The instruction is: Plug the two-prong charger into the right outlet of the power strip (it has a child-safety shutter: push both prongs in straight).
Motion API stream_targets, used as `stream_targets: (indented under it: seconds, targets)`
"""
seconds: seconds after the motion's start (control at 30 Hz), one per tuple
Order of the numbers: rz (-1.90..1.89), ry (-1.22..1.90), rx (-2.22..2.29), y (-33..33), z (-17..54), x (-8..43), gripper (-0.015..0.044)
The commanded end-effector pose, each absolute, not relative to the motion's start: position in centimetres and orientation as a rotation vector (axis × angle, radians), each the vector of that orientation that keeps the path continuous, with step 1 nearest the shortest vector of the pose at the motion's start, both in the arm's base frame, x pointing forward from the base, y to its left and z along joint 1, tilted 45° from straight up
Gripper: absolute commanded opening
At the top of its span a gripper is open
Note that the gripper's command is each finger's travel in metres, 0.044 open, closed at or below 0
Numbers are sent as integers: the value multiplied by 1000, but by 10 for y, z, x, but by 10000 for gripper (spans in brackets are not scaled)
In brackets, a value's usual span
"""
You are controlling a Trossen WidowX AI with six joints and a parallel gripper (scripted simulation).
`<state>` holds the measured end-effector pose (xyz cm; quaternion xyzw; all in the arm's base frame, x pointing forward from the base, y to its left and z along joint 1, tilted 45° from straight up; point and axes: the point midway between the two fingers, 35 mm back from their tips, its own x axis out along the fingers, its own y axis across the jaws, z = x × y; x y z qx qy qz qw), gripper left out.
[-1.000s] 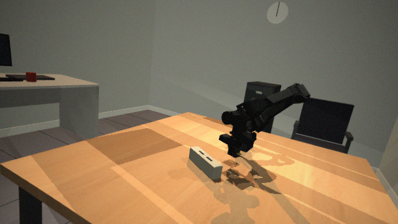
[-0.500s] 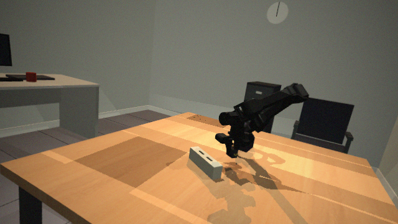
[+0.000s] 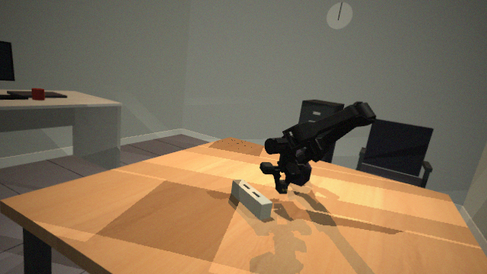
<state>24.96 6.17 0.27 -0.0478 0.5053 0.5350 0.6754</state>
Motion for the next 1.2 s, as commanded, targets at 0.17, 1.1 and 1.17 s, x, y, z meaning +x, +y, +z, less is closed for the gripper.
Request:
stream_targets:
  seconds: [0.17,1.1,1.17]
  targets:
    - [1125,1216,9,61,-3,251,0]
    - [847,1460,373,57,-21,250,0]
    - [825,1476,399,57,-22,250,0]
